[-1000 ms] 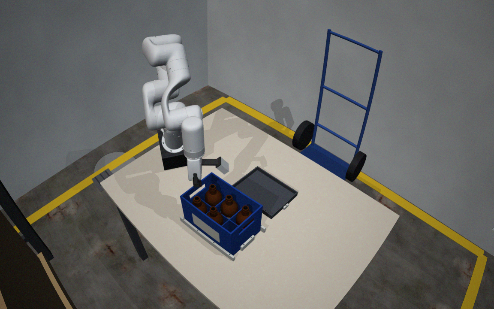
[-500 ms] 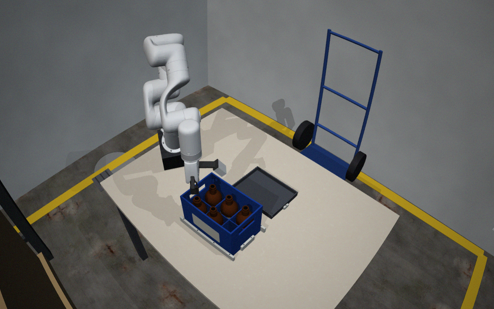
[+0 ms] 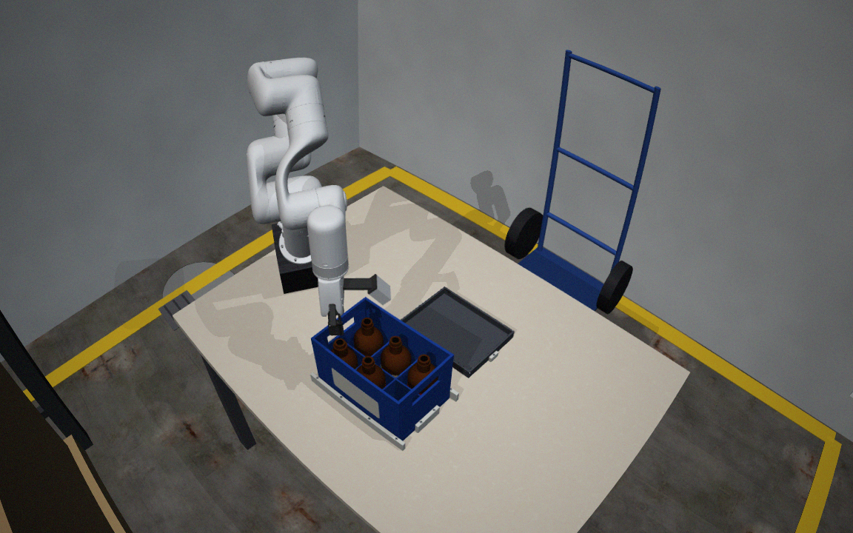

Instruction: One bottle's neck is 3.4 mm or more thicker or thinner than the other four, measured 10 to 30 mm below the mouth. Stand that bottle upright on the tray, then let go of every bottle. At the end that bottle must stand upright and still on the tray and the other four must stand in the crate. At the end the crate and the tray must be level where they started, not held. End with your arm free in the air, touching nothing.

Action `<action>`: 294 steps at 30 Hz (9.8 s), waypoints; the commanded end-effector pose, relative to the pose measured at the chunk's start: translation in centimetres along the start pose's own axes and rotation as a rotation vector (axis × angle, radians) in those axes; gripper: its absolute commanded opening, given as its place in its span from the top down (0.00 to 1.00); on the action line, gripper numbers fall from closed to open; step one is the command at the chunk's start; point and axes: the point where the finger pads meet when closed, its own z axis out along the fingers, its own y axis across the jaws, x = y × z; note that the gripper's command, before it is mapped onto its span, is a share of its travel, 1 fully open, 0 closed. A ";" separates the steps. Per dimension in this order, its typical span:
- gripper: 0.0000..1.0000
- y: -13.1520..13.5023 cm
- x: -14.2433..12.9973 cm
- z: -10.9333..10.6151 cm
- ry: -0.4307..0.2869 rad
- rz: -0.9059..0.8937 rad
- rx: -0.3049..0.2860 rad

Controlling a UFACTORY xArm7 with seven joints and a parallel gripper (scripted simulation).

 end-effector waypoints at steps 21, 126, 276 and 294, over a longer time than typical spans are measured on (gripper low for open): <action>0.35 0.1 0.1 0.1 0.001 0.000 -0.003; 0.35 0.3 0.1 4.4 0.001 0.000 -0.003; 1.00 0.1 0.1 6.3 0.001 0.000 -0.003; 1.00 0.0 0.2 4.7 0.001 0.000 -0.003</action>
